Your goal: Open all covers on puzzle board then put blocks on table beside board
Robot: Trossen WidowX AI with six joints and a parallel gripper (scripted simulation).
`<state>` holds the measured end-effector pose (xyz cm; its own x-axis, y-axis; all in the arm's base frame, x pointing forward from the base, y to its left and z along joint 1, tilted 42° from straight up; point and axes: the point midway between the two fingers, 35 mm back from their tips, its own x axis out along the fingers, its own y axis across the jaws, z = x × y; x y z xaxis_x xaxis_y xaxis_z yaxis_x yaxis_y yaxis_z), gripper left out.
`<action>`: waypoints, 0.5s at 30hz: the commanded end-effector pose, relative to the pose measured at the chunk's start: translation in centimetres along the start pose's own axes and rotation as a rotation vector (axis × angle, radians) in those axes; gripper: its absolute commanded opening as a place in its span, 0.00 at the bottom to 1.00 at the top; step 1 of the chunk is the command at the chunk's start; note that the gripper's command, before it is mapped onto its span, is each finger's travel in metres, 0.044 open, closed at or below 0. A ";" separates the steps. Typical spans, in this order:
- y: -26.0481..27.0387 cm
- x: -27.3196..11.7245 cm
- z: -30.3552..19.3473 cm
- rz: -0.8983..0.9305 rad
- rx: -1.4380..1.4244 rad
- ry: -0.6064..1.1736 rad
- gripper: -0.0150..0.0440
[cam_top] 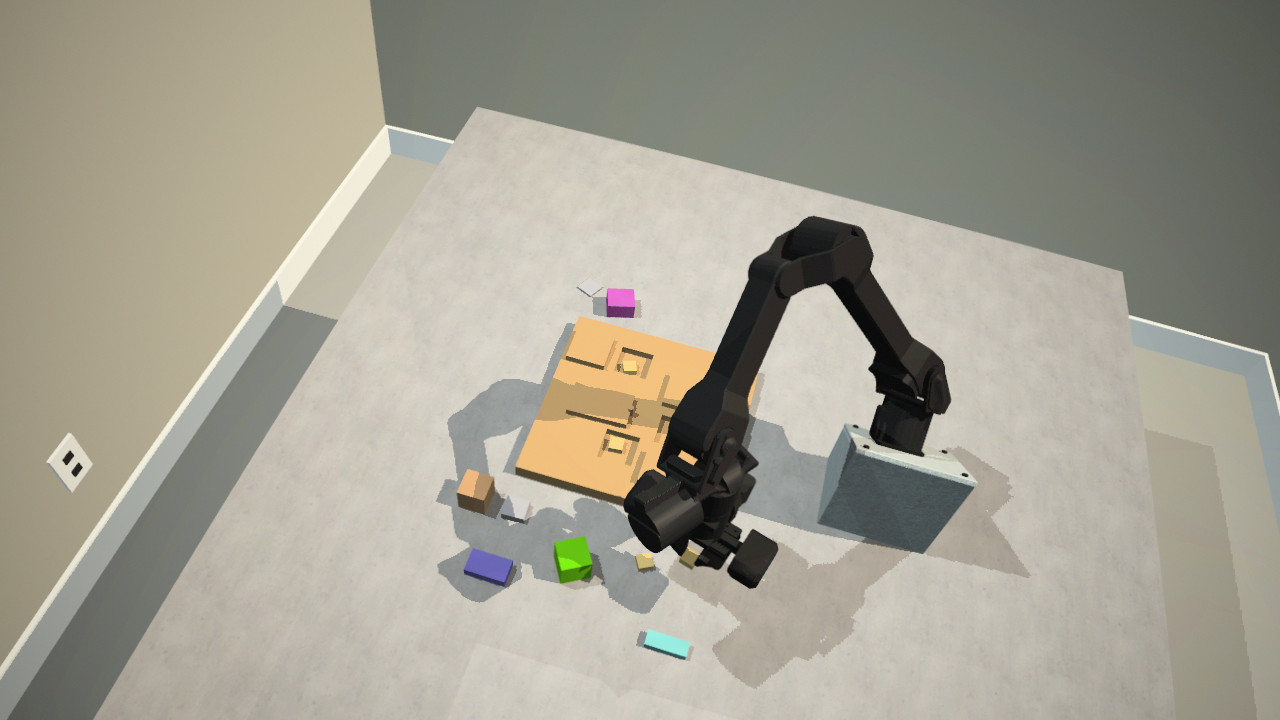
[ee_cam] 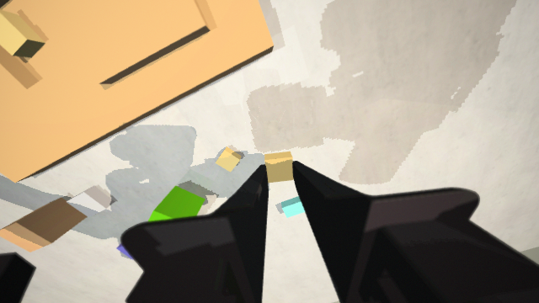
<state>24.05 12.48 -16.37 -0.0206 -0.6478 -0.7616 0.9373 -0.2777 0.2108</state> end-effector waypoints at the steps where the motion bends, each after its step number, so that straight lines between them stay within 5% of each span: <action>1: 0.0 0.8 0.1 0.001 -0.004 -0.007 0.39; 15: -0.1 3.1 0.3 0.002 -0.004 -0.008 0.39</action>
<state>23.93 10.80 -18.18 -0.0202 -0.6491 -0.7604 0.9371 -0.2774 0.2119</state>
